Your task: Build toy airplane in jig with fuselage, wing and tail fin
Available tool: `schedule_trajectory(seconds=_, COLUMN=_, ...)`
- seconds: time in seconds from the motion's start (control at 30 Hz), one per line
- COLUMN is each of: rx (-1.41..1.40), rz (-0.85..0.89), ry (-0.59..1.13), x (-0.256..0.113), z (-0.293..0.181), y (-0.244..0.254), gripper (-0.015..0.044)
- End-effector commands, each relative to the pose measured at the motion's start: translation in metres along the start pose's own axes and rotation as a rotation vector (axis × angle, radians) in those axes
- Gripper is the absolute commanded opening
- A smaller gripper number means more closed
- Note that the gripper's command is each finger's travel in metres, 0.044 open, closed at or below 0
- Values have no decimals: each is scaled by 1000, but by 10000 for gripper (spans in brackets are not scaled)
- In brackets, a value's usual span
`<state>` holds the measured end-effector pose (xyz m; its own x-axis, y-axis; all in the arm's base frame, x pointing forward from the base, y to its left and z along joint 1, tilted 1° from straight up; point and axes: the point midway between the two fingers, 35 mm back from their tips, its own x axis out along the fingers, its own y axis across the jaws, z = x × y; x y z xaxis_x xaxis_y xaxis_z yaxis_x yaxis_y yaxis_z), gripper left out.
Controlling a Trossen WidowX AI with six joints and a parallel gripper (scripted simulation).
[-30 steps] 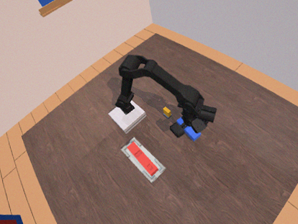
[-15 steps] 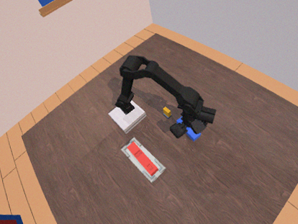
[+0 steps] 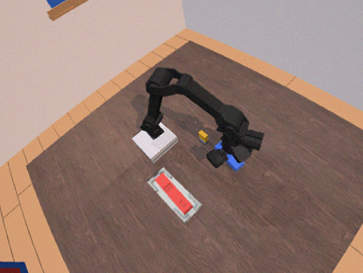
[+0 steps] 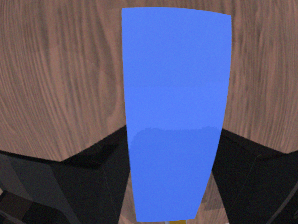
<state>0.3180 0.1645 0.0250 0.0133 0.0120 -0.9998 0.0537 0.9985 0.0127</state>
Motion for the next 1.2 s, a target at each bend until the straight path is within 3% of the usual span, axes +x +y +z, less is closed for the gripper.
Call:
schedule_trajectory(seconds=0.0, rx=6, rz=2, ry=-3, x=-11, z=2, y=1, gripper=0)
schedule_trajectory(seconds=1.17, rx=3, rz=9, ry=-12, x=-120, z=-1, y=0, gripper=0)
